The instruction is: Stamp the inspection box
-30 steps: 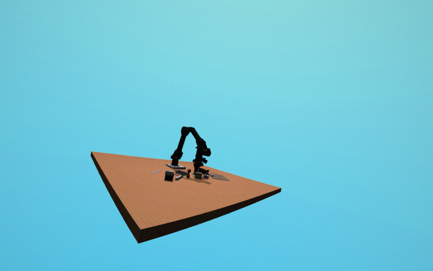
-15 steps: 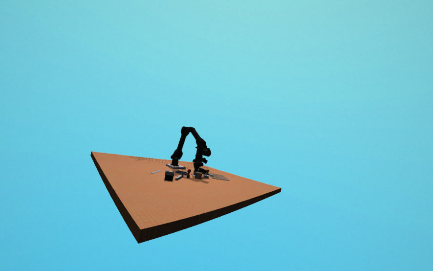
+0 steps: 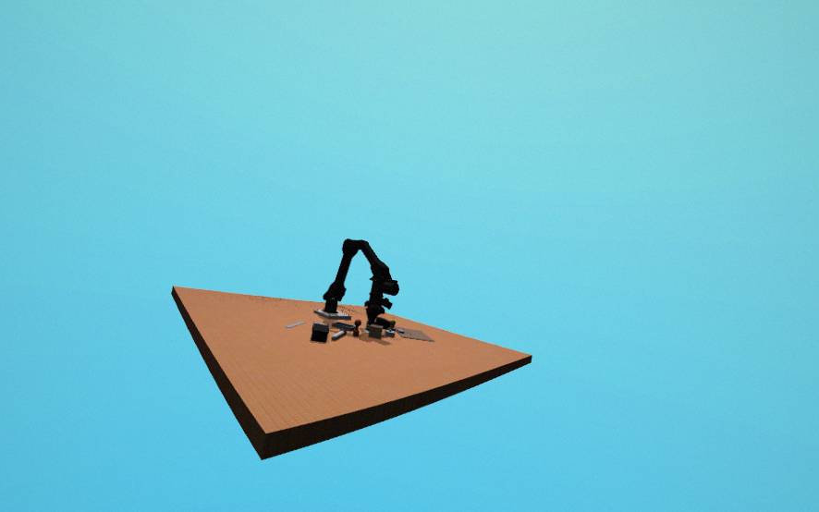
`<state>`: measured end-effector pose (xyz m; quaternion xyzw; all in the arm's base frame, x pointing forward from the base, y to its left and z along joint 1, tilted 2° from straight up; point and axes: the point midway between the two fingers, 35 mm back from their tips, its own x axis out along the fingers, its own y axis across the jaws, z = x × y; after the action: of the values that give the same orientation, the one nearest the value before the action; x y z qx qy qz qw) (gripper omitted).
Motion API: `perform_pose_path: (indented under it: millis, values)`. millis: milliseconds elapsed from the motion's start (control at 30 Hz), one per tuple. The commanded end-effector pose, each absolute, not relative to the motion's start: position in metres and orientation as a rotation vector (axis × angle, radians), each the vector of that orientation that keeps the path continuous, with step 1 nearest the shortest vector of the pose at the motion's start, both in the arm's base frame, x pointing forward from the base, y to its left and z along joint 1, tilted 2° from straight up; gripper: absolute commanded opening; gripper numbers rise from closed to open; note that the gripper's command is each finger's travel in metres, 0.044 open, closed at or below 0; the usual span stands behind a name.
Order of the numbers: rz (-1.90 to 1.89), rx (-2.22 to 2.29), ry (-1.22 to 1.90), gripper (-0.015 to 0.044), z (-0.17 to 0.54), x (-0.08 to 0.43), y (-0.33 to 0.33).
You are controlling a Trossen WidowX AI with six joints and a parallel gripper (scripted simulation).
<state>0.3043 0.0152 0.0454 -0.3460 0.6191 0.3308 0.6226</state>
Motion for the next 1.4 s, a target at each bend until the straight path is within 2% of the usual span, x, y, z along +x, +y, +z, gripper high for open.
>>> perform_pose_path:
  millis: [0, 1367]
  values:
    - [0.761, -0.8, 1.42, 0.0, 0.043, 0.305, 0.015]
    - [0.761, -0.8, 1.42, 0.0, 0.054, 0.305, 0.015]
